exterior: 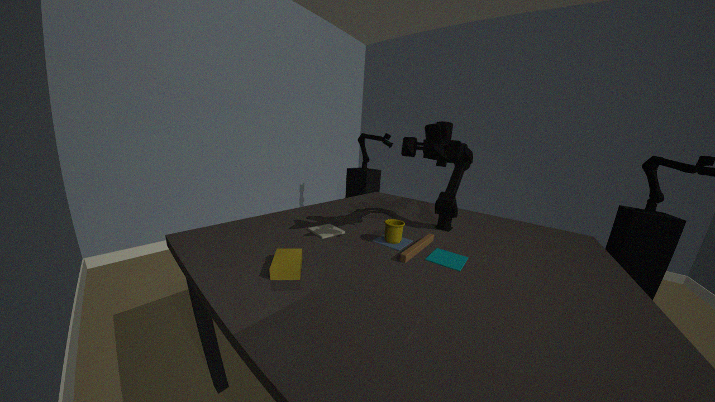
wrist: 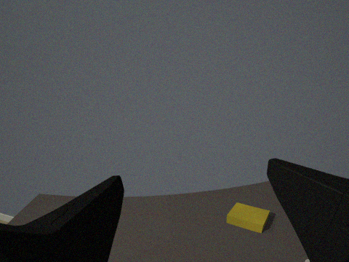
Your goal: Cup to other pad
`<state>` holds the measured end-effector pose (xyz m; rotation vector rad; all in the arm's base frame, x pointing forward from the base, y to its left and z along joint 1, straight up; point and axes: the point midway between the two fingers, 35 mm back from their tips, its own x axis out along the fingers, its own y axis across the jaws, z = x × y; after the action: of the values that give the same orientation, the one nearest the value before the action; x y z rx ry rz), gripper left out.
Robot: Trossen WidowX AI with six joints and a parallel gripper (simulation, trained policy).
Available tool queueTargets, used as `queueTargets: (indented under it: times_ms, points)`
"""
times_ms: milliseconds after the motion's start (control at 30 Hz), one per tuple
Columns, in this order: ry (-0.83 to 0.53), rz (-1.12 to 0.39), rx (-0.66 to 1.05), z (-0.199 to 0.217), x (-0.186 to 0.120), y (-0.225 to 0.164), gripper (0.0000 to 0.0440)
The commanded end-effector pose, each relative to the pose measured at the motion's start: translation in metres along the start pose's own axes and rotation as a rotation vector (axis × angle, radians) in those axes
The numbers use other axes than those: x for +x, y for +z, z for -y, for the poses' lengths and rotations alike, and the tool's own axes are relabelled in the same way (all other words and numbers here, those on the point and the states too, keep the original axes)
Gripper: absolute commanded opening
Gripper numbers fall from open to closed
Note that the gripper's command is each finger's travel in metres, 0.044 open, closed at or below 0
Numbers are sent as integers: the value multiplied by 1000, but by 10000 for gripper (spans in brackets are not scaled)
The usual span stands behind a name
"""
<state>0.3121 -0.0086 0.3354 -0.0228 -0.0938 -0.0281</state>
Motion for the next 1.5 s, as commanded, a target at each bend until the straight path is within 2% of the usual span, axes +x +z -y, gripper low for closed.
queueTargets:
  times_ms: [0, 400, 567, 833, 1467]
  points:
    - [-1, -6, 4, 0, 0, -1, 374]
    - [7, -137, 67, -9, 2, -20, 69]
    - [29, -208, 100, -18, 4, -28, 68]
    - [56, -322, 153, -31, 6, -36, 112]
    - [54, -623, 236, -51, 6, -58, 105]
